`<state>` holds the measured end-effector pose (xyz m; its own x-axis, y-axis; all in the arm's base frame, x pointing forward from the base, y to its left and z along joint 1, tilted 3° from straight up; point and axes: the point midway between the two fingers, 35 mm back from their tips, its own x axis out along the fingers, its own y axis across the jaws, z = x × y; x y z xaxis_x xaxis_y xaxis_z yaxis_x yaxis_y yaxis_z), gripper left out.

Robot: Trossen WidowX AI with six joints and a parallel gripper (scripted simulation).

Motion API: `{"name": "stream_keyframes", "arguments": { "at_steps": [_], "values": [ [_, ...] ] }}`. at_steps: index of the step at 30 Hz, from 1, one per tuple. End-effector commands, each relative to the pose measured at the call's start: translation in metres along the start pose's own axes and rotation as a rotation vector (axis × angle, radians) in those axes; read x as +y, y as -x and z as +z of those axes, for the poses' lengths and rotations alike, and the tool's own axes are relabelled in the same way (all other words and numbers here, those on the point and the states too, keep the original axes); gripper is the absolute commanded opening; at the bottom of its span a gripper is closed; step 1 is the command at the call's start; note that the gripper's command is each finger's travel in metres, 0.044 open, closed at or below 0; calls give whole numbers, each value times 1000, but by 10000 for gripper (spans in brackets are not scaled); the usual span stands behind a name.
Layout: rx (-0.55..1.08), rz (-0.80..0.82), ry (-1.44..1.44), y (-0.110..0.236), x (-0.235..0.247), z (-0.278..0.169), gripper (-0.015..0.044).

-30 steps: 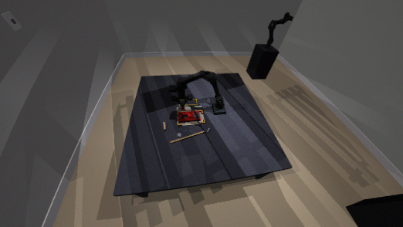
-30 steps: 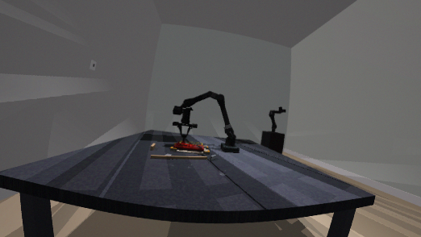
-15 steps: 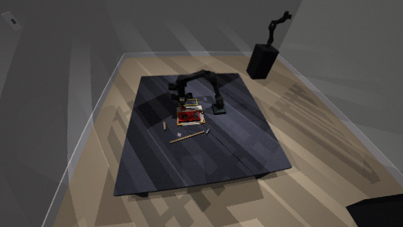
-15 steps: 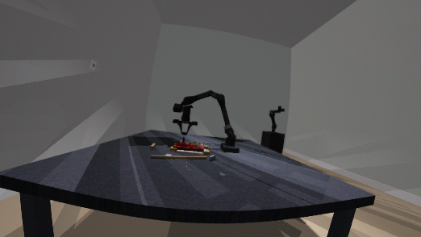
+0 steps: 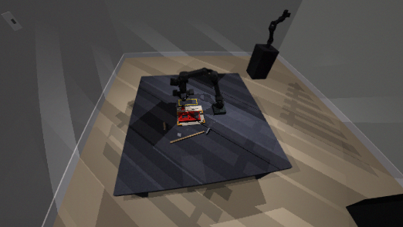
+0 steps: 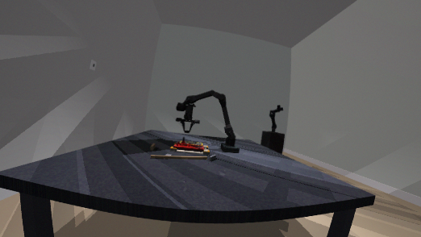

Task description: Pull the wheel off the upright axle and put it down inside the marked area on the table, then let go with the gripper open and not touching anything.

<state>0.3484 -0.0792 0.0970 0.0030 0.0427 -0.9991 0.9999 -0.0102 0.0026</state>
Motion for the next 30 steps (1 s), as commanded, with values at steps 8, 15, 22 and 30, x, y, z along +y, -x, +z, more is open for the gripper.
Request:
{"name": "stream_keyframes", "arguments": {
  "at_steps": [8, 15, 22, 30],
  "values": [
    [-7, 0, 7, 4, -27, 41, 0],
    [-8, -1, 8, 6, -43, 60, 0],
    [-8, -1, 8, -9, -43, 60, 0],
    [-8, -1, 8, -34, -41, 61, 0]
  ]
}}
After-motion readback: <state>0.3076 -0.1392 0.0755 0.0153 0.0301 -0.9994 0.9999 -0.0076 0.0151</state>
